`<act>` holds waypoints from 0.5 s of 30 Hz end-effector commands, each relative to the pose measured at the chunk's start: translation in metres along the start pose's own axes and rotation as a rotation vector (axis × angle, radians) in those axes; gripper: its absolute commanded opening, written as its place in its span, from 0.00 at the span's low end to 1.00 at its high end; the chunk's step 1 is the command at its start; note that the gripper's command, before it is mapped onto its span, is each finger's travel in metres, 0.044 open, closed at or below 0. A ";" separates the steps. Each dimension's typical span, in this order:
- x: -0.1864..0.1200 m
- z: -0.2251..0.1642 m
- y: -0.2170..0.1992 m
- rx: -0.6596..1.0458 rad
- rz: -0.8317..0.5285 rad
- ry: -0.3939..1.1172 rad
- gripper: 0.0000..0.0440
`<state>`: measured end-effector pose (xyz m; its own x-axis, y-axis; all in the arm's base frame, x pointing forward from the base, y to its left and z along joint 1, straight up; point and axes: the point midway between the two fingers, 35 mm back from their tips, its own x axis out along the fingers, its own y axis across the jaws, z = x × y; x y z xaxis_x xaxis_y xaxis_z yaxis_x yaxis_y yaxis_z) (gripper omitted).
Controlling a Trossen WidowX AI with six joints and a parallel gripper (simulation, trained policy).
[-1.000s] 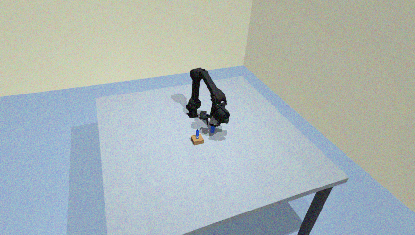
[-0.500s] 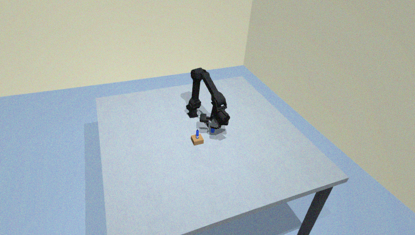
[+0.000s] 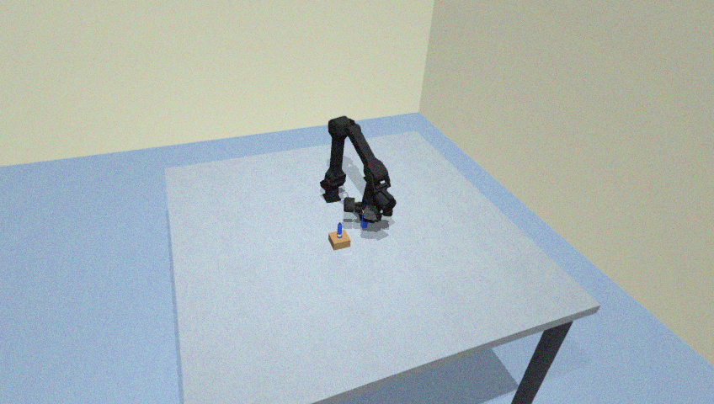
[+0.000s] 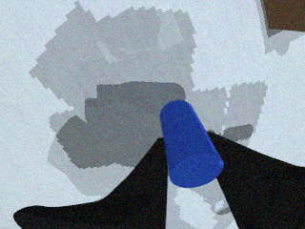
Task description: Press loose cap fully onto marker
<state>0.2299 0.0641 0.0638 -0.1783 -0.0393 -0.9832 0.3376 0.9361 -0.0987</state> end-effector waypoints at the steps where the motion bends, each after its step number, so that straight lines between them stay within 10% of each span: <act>1: -0.007 0.001 -0.002 -0.002 0.006 -0.022 0.16; 15: -0.055 0.020 -0.007 0.033 0.070 -0.123 0.11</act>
<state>0.2505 0.0553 0.1060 -0.0639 -0.0221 -0.9977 0.3697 0.9281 -0.0442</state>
